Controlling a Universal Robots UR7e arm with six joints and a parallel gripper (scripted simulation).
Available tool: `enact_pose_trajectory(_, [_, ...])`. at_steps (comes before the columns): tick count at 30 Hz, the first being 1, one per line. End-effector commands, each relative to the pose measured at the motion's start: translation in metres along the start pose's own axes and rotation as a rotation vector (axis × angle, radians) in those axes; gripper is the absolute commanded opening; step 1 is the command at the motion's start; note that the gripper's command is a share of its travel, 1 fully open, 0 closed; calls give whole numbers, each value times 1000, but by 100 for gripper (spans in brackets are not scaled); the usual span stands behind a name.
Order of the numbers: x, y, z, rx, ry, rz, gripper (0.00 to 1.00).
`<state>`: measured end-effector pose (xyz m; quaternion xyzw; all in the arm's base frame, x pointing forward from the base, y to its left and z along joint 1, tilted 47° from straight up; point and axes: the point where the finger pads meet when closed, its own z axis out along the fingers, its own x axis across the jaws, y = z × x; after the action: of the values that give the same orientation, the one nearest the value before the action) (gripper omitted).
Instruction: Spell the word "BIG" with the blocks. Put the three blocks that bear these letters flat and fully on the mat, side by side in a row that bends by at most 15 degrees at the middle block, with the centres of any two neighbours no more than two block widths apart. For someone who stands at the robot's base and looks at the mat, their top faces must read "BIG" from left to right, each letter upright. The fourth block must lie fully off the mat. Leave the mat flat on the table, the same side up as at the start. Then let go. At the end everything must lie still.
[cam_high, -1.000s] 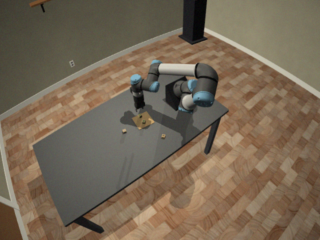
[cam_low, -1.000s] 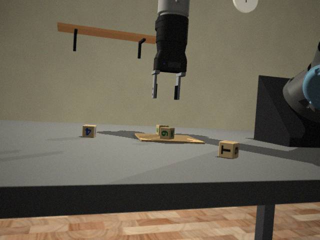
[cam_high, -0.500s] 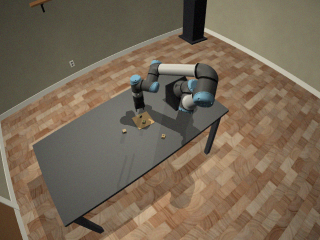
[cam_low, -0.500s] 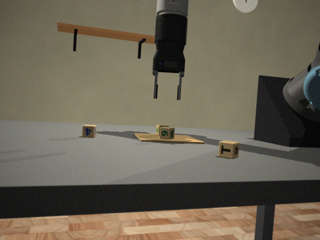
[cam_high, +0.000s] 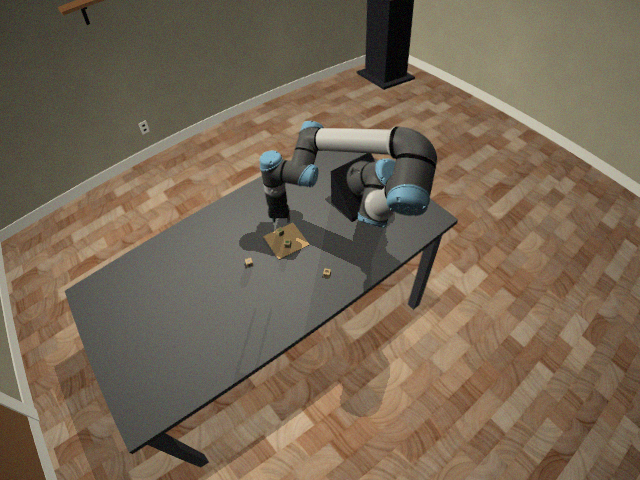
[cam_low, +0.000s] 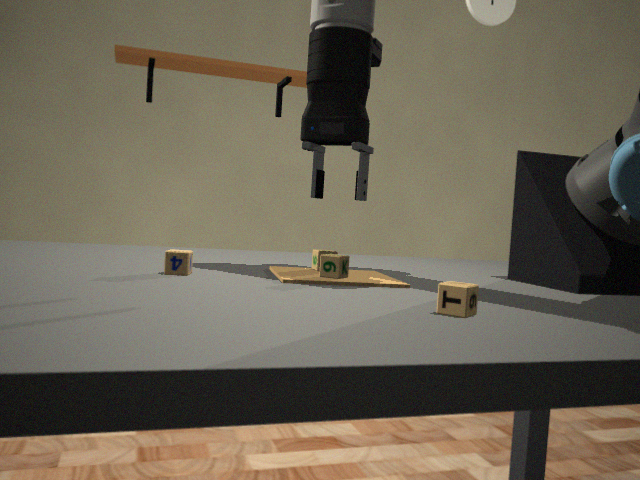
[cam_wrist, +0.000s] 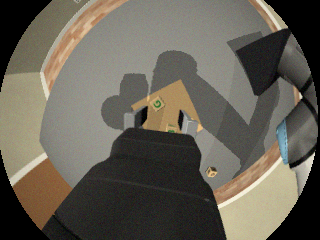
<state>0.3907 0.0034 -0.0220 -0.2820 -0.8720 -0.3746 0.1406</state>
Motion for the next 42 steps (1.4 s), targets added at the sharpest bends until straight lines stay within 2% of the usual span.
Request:
enact_pose_trajectory(1, [1, 4, -1, 1, -4, 109, 100])
enact_pose_trajectory(42, [19, 34, 1, -1, -4, 1117, 100])
